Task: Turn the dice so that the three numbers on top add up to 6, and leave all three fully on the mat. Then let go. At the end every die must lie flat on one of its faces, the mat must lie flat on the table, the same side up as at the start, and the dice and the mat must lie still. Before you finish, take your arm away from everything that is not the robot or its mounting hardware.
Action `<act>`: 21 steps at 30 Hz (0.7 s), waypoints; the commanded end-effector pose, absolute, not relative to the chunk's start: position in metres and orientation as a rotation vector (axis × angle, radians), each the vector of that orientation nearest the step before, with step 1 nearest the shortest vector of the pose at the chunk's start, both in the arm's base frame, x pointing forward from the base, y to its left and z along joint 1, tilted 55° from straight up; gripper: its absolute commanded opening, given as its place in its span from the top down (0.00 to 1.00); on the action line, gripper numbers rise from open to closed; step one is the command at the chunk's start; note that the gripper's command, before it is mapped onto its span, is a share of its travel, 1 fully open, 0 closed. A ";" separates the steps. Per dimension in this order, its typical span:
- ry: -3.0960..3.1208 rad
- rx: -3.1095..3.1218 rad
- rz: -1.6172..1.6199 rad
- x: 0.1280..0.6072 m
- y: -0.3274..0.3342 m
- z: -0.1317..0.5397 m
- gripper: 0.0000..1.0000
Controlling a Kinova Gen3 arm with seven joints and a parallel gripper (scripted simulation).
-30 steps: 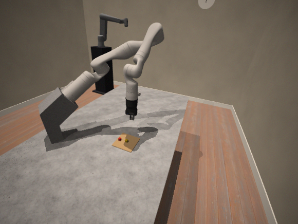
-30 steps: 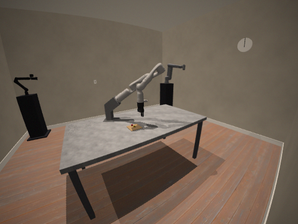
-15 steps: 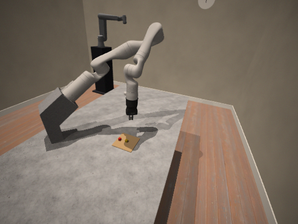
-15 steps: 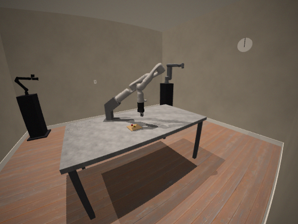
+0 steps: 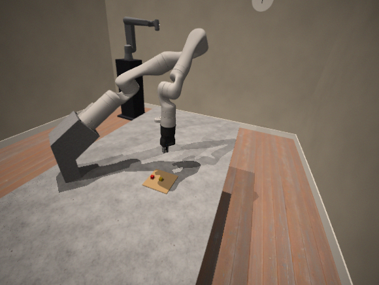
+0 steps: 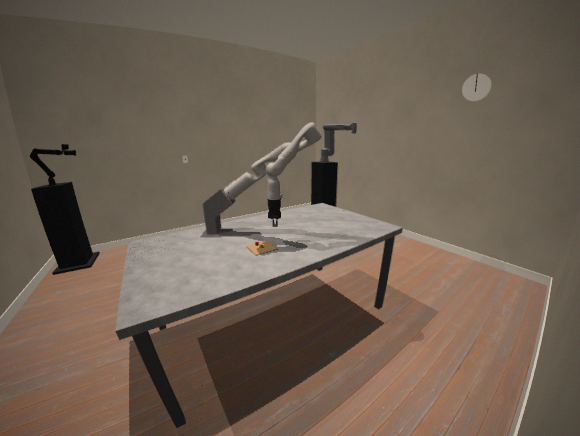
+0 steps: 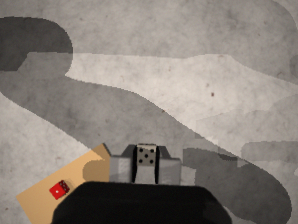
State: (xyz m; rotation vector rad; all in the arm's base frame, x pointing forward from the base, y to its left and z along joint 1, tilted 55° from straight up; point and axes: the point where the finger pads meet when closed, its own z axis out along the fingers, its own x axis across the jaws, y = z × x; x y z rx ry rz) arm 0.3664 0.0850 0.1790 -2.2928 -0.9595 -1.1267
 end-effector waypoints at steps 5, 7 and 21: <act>-1.109 -2.262 -1.181 0.365 0.084 0.178 0.66; -1.185 -2.243 -1.203 0.365 0.083 0.177 0.66; -1.699 -2.060 -1.339 0.364 0.079 0.170 0.66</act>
